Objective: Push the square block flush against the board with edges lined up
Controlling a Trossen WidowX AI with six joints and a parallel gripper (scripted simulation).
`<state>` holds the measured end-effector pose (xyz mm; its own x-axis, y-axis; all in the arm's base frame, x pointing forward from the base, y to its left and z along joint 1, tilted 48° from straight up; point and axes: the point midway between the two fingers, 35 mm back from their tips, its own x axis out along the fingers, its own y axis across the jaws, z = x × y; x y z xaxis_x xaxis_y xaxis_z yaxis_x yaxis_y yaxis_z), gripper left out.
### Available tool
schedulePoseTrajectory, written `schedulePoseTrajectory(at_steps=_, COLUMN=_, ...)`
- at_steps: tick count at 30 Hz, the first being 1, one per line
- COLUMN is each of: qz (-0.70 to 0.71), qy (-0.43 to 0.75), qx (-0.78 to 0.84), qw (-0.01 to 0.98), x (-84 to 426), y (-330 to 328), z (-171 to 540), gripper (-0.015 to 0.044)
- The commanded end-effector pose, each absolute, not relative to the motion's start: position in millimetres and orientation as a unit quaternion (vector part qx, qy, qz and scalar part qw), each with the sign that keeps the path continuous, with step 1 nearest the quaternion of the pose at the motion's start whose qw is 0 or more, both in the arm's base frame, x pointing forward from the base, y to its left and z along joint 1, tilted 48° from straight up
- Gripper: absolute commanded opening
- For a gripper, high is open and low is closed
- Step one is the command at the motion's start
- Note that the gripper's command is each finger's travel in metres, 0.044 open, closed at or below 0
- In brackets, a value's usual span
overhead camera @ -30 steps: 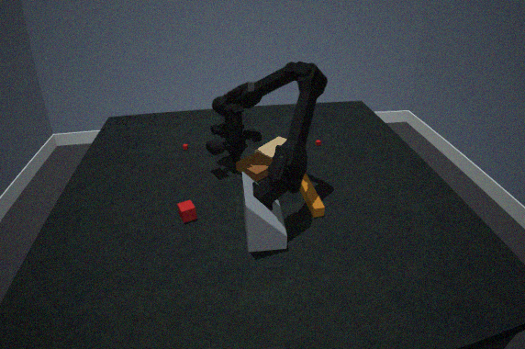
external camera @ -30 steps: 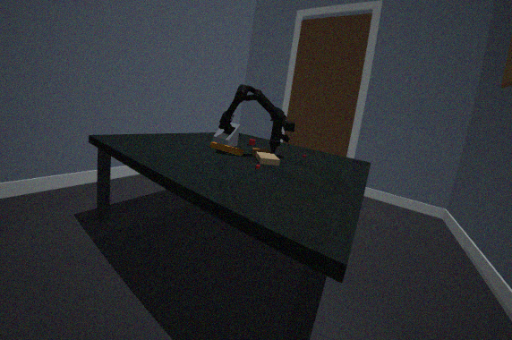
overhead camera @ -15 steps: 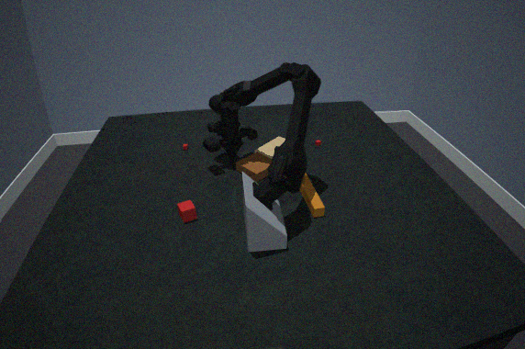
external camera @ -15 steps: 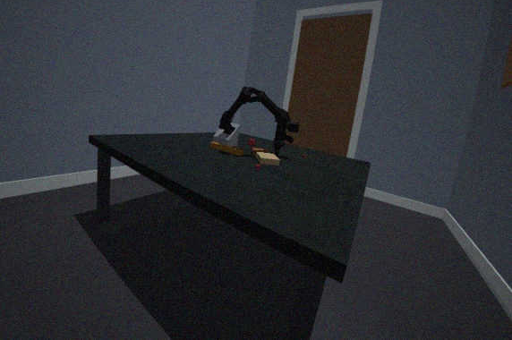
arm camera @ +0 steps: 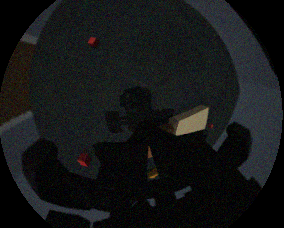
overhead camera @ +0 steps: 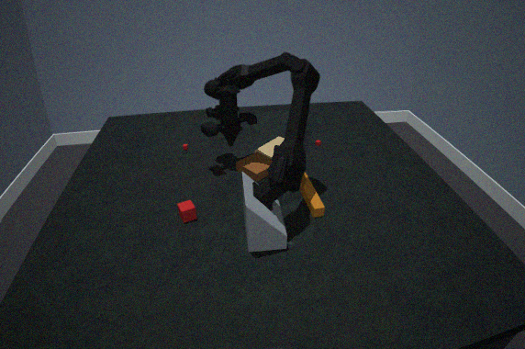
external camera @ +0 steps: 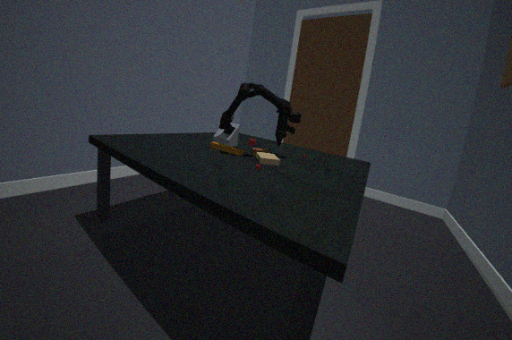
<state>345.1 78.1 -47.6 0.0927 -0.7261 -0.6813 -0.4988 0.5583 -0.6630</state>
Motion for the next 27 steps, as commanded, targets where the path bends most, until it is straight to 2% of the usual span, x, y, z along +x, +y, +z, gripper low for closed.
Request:
schedulePoseTrajectory(at_steps=1, qz=-0.120, qy=0.666, qx=-0.437, qw=0.593, x=337.8, y=76.9, z=-45.0, gripper=0.0000)
schedulePoseTrajectory(at_steps=27, qz=-0.394, qy=0.552, qx=-0.141, qw=0.721, x=248.7, y=53.0, z=-24.9, gripper=0.0000)
